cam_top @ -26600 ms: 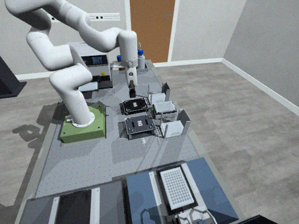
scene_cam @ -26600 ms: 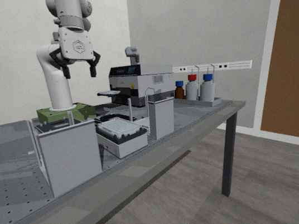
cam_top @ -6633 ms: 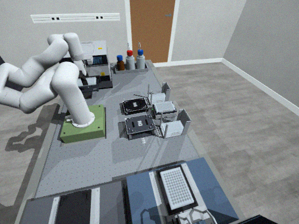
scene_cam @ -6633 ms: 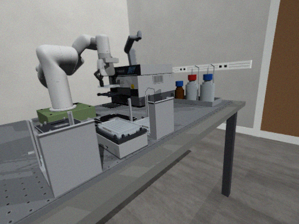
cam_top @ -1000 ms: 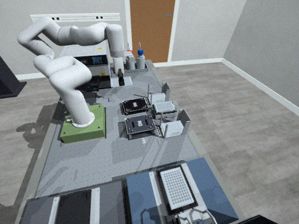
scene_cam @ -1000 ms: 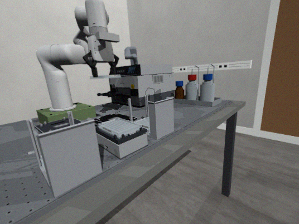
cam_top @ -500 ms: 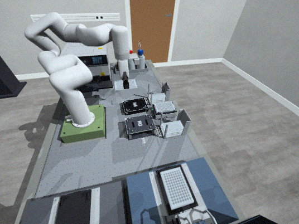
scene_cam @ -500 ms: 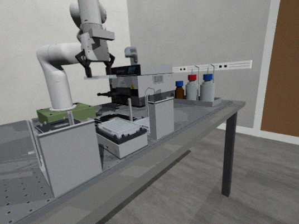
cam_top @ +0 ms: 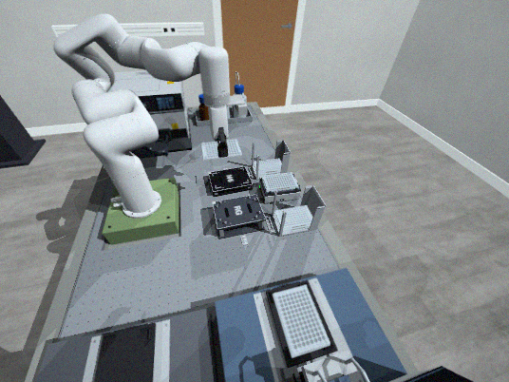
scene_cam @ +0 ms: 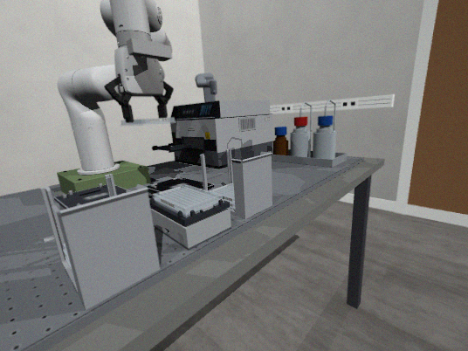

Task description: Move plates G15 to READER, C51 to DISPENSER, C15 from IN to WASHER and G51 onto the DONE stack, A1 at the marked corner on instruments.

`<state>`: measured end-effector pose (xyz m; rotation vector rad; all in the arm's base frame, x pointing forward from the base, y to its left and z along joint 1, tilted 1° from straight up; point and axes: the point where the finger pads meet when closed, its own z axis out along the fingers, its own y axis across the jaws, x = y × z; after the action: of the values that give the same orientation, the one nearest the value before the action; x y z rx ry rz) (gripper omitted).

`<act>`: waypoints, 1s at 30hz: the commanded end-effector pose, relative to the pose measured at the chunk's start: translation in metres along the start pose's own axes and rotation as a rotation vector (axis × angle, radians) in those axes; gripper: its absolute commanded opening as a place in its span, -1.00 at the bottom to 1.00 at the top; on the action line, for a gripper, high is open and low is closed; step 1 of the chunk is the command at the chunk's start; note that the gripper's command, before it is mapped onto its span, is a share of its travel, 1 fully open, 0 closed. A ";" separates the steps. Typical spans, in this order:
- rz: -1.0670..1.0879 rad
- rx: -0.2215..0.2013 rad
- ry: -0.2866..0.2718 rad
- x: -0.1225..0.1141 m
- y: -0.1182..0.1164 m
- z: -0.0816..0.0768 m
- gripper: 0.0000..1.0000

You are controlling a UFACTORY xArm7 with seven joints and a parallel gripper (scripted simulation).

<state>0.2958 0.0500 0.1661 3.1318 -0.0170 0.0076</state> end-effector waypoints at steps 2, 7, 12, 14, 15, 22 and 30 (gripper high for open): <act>0.000 0.000 0.002 0.010 0.014 -0.001 -1.00; 0.002 0.000 0.002 0.016 0.025 -0.001 -1.00; 0.002 0.000 0.002 0.023 0.036 -0.001 -1.00; 0.002 0.000 0.002 0.024 0.039 -0.001 -1.00; 0.002 0.000 0.002 0.026 0.042 -0.001 -1.00; 0.002 0.000 0.002 0.038 0.062 -0.001 -1.00; 0.004 0.000 0.002 0.046 0.075 -0.001 -1.00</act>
<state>0.3378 -0.0221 0.1670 3.1322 -0.0232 0.0079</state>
